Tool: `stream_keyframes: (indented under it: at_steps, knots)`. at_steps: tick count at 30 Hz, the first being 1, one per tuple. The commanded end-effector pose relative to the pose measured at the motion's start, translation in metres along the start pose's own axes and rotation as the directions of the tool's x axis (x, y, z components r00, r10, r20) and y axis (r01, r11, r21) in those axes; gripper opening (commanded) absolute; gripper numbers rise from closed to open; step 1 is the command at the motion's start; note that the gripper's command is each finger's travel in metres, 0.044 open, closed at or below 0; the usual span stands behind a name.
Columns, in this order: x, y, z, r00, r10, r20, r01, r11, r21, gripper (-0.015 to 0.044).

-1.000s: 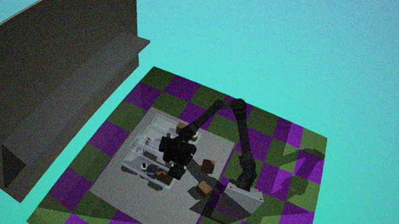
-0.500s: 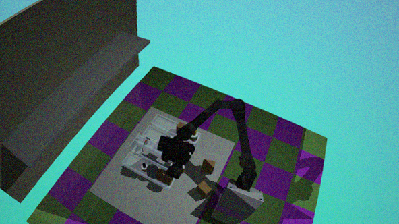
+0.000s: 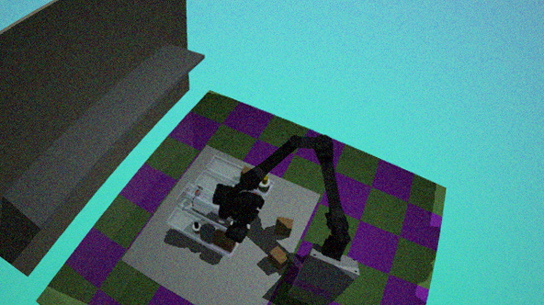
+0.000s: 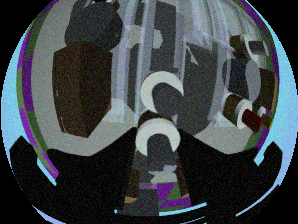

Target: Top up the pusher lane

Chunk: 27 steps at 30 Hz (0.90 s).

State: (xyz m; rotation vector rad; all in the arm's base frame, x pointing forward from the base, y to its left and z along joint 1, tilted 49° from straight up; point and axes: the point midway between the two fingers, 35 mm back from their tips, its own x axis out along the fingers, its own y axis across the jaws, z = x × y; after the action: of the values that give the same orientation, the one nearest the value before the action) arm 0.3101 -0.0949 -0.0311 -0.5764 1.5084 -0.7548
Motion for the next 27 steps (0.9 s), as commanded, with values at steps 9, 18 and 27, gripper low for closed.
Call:
stream_keyframes:
  at_steps: [9, 18, 27]
  knots:
    - [-0.002, -0.002, 0.013, 1.000, -0.002, 0.016, 0.002, 1.000, 0.012, 0.0000]
    - [-0.003, -0.002, 0.017, 1.000, -0.002, 0.016, 0.002, 1.000, 0.012, 0.0000]
    - [-0.004, -0.003, 0.022, 1.000, -0.002, 0.016, 0.002, 1.000, 0.012, 0.0000]
